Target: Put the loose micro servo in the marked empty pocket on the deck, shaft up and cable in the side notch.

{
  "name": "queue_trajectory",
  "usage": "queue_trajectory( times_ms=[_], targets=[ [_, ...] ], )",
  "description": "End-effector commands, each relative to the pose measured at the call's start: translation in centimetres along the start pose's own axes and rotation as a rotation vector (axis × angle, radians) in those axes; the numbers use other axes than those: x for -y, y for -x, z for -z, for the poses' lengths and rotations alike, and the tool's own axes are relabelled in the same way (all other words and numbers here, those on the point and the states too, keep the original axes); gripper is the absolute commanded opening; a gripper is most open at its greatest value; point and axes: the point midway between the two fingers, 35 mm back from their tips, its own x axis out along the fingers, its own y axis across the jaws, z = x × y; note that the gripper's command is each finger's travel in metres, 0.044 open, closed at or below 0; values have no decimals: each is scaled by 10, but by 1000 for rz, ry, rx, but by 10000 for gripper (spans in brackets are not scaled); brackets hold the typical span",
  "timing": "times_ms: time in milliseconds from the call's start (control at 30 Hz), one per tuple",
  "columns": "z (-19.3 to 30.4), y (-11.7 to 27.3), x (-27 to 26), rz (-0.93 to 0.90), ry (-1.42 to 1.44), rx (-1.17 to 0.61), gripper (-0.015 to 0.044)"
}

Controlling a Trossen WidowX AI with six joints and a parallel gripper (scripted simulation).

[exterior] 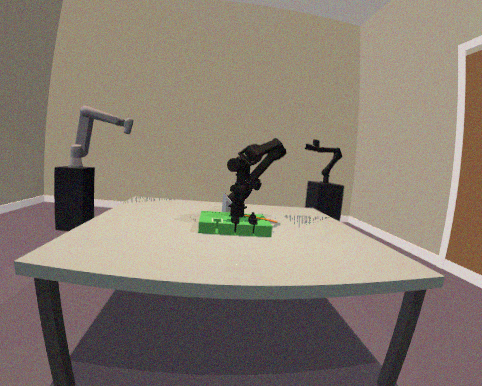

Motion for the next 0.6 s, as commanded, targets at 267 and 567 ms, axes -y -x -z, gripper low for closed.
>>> queue_trajectory(
  times_ms=[267,567],
  targets=[
    [0,26,-6,14,6,-4,0],
    [1,26,-1,14,6,-4,0]
  ],
)
